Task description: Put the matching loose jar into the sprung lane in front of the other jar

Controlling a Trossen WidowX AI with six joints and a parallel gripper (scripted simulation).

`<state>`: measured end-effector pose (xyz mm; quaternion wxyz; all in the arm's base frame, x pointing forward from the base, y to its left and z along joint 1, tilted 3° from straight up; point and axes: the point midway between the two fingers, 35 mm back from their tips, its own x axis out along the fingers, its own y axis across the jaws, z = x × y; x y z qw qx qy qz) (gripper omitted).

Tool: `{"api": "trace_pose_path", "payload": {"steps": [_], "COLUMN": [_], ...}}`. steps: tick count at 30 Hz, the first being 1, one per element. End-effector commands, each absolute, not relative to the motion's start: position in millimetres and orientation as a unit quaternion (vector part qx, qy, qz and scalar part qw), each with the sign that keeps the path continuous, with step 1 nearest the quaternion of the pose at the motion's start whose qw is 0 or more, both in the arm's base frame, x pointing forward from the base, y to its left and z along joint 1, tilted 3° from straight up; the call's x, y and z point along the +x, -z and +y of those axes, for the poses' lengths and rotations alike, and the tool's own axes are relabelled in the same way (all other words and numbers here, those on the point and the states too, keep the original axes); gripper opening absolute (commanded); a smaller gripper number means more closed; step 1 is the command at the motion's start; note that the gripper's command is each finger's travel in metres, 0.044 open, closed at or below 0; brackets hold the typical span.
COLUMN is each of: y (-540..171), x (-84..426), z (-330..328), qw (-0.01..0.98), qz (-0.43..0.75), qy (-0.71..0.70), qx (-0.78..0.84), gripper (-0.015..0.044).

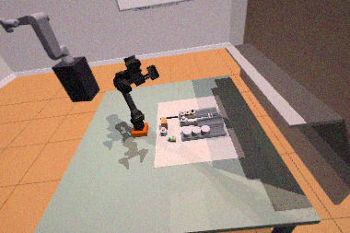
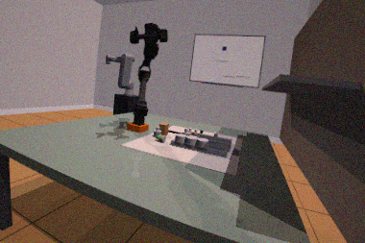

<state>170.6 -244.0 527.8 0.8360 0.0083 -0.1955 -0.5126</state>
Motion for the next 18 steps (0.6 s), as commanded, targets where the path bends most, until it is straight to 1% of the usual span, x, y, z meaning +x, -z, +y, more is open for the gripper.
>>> {"api": "trace_pose_path", "payload": {"steps": [1,5,10,14,18], "y": [-468.6,-408.3,-332.5,-273.2,-217.7], "x": [210.1,241.4,266.5,273.9,268.4], "z": [-246.9,-237.9,-213.1,-184.0,-148.7], "qw": [0.870,0.884,0.870,0.831,0.767], "qz": [-0.029,0.128,0.296,0.401,0.471], "qy": [0.487,0.422,0.289,0.147,-0.020], "qx": [-0.067,-0.155,-0.268,-0.357,-0.436], "gripper": [0.0440,0.0440,0.0440,0.0440,0.0440]}}
